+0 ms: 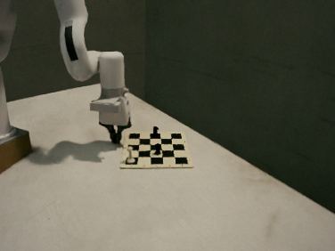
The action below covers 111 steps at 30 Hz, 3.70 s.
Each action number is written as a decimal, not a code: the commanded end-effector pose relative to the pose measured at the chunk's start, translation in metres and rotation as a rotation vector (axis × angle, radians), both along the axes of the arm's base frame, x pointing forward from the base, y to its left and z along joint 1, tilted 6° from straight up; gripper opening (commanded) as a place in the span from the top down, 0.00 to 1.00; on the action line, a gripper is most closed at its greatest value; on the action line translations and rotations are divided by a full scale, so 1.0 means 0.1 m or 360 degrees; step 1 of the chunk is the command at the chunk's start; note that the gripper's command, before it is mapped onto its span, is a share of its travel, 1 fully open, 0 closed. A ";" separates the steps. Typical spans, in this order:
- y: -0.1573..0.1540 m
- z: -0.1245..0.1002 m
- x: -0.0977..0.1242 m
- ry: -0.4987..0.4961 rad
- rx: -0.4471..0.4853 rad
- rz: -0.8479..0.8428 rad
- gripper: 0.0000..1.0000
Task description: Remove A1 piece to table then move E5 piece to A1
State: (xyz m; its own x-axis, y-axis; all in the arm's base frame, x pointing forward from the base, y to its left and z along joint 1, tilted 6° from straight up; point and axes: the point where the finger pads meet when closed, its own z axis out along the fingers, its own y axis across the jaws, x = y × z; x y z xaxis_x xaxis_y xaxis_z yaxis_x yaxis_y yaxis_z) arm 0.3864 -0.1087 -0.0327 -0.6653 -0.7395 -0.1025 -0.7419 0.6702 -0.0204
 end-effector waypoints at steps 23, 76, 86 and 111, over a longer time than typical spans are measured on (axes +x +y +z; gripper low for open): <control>0.00 0.00 -0.01 0.0002 0.0000 -0.0001 0.65; -0.06 0.89 -0.08 0.0002 0.0000 -0.0001 0.00; -0.06 0.89 -0.08 0.0003 0.0002 -0.0022 0.00; -0.34 0.92 -0.06 0.0081 0.0120 -0.1325 0.00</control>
State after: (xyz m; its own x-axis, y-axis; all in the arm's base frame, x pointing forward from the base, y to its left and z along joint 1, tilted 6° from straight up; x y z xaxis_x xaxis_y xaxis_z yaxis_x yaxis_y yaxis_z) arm 0.3787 -0.1335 0.0575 -0.9681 -0.2225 -0.1151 -0.2307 0.9710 0.0630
